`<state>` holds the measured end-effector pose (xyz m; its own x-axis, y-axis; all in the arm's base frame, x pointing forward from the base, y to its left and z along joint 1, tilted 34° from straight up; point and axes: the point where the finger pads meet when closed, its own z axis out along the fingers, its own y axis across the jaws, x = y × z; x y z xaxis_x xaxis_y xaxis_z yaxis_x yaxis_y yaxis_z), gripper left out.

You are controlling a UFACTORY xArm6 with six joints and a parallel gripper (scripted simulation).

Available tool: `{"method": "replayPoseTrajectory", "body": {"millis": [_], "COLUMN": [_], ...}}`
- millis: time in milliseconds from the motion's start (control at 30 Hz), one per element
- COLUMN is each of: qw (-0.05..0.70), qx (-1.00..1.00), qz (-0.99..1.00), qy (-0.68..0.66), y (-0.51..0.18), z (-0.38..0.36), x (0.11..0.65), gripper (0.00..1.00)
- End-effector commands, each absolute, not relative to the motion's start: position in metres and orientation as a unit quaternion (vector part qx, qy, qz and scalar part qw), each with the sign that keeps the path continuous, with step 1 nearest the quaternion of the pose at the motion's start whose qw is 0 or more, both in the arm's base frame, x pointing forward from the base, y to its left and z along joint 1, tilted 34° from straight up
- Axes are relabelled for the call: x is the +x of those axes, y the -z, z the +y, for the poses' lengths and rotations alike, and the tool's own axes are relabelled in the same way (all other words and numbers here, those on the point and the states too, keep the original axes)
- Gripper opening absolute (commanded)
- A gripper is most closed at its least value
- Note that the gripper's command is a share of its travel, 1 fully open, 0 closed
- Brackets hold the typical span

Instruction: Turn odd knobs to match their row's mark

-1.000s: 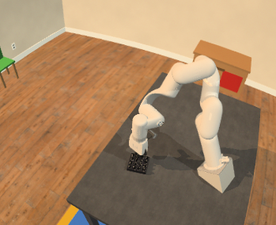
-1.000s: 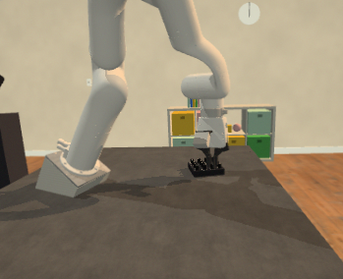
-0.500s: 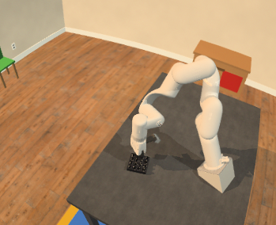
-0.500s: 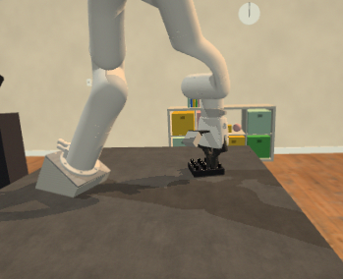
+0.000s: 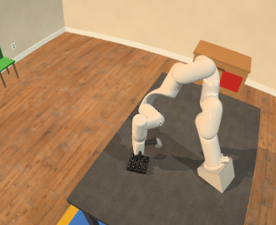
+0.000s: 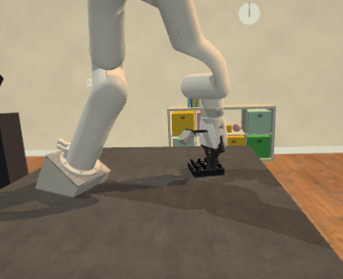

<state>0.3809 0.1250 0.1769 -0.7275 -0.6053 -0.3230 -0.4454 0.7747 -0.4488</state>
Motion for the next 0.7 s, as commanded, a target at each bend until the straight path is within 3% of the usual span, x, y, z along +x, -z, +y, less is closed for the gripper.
{"method": "replayPoseTrajectory", "body": {"millis": [0,667], "qw": [0.238,0.244], "qx": [-0.269,-0.233], "qz": [0.918,0.927], "qy": [0.17,0.161], "y": [-0.1781,-0.1781], "z": [0.1255,0.1255], "x": [0.3815,0.3815], "gripper": [0.08,0.08]}}
